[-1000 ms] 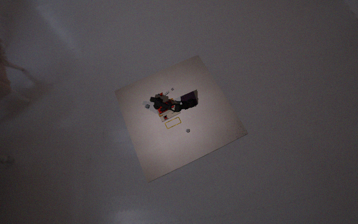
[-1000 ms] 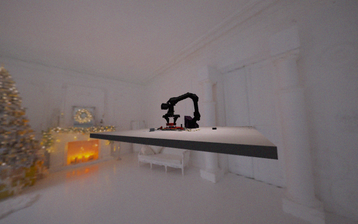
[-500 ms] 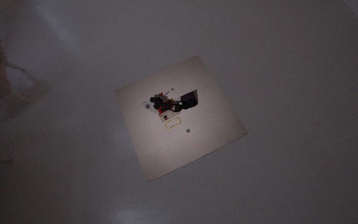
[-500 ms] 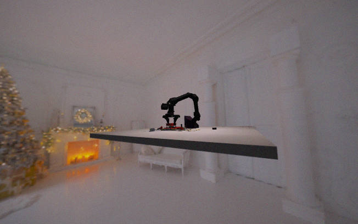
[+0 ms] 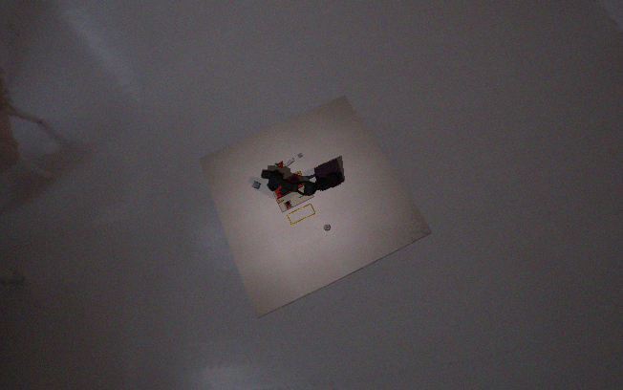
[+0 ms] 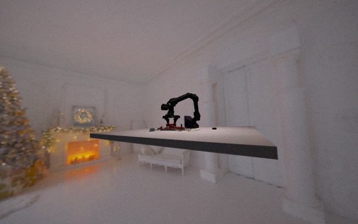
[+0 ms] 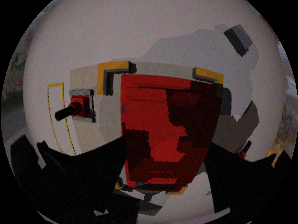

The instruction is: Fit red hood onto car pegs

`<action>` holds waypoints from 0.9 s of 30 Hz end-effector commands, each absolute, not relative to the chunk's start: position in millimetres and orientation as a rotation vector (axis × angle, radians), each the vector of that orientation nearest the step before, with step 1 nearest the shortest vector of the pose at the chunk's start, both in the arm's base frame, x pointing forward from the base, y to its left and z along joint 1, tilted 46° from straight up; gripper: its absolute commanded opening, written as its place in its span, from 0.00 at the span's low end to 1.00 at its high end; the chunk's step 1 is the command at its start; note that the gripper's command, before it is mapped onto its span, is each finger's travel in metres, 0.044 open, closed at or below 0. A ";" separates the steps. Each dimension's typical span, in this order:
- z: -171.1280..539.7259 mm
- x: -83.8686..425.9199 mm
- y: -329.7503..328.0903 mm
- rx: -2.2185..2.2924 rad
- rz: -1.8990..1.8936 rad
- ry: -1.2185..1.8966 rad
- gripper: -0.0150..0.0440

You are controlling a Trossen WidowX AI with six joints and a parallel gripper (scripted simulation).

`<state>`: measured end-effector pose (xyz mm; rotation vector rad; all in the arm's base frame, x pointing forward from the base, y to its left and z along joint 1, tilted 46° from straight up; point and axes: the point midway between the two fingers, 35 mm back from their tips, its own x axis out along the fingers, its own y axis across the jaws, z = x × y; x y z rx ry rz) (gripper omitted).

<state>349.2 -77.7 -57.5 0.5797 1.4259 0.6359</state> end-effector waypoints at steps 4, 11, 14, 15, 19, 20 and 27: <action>-59.9 349.3 -75.0 0.588 0.634 1.426 0.25; -60.8 349.3 -74.1 0.588 0.634 1.426 0.25; -60.1 349.3 -74.9 0.587 0.634 1.426 0.25; -59.9 349.2 -75.2 0.587 0.634 1.427 0.25; -58.7 349.2 -76.5 0.587 0.634 1.427 0.25; -58.4 349.1 -76.8 0.587 0.634 1.427 0.25; -56.4 348.9 -79.1 0.586 0.634 1.427 0.25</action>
